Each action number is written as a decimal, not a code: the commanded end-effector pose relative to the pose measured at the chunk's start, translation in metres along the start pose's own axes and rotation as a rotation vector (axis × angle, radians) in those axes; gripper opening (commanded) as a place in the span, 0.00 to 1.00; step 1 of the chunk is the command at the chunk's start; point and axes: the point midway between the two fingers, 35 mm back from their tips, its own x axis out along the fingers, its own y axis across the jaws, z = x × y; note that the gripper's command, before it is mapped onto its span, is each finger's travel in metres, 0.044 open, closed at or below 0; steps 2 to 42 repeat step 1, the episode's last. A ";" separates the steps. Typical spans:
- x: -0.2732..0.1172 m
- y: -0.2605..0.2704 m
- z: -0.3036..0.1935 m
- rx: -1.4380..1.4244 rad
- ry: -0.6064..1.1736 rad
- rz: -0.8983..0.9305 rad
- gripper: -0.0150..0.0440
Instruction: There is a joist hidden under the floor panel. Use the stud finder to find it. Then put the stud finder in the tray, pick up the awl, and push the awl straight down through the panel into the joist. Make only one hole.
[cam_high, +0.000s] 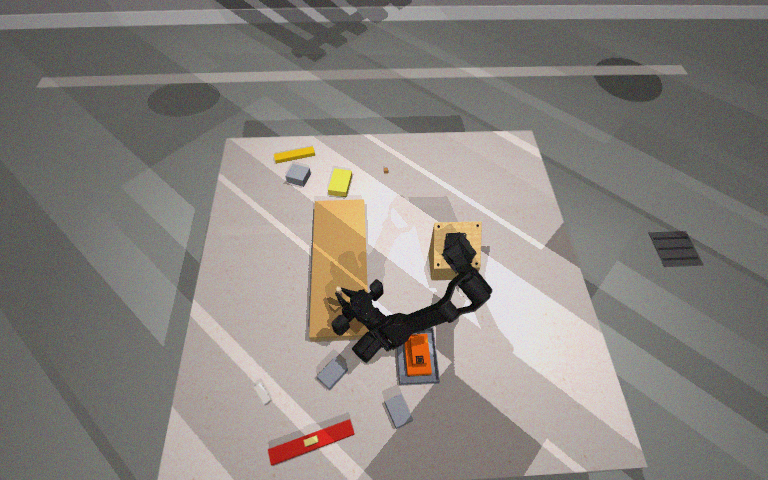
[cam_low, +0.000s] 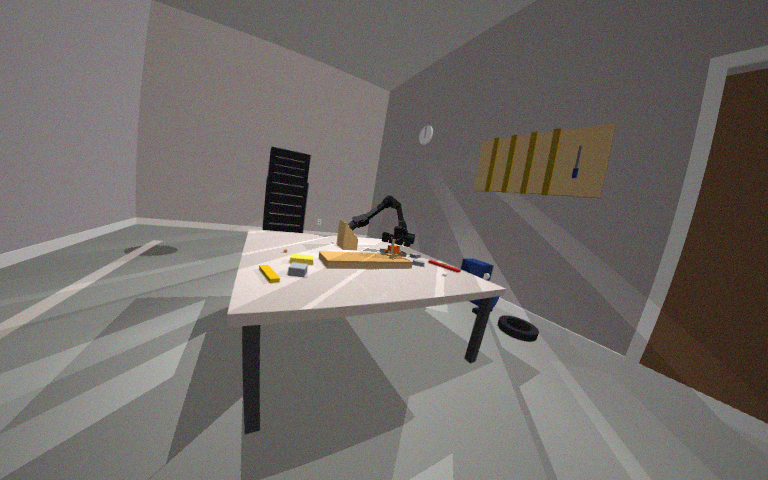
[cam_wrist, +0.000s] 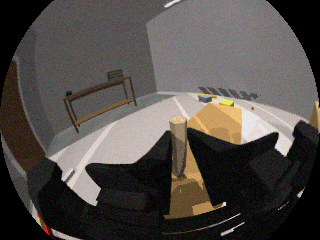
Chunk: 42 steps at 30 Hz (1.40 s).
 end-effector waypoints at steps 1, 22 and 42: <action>0.000 0.000 0.000 0.000 0.000 0.000 0.25; 0.000 0.000 0.000 0.000 0.000 0.000 0.25; 0.000 0.000 0.000 0.000 0.000 0.000 0.25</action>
